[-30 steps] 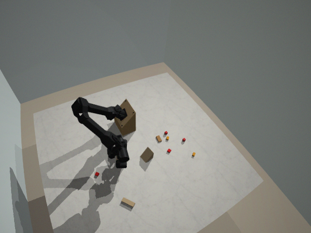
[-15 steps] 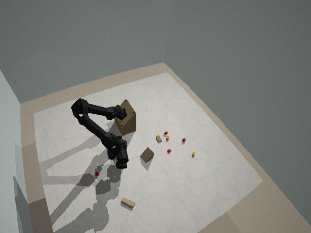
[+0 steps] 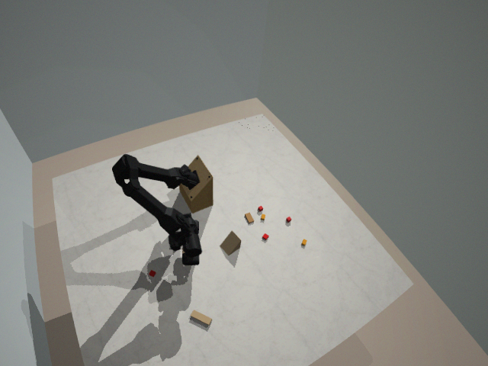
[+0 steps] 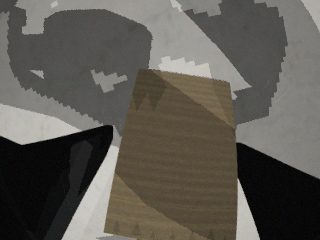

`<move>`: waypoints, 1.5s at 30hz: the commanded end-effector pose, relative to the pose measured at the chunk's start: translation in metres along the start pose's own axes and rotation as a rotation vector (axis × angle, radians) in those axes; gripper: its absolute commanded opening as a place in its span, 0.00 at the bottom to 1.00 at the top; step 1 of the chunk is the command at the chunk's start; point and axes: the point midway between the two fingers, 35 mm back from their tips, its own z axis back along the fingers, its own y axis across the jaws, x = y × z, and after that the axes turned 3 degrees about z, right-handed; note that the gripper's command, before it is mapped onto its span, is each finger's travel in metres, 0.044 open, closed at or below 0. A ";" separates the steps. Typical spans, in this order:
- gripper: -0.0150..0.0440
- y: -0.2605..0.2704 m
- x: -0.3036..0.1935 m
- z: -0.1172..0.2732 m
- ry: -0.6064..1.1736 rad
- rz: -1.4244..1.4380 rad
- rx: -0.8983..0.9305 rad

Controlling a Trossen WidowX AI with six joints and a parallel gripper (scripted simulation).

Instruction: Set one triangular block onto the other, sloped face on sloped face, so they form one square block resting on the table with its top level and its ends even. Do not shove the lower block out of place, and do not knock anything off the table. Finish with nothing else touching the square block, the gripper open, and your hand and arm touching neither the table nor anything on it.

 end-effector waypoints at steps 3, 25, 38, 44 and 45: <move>1.00 0.001 0.000 0.003 0.001 -0.002 0.000; 1.00 -0.003 -0.021 0.063 -0.139 -0.009 -0.082; 1.00 0.002 -0.054 0.089 -0.430 0.000 -0.024; 1.00 0.002 -0.053 0.087 -0.428 0.000 -0.025; 1.00 0.003 -0.053 0.085 -0.427 0.001 -0.025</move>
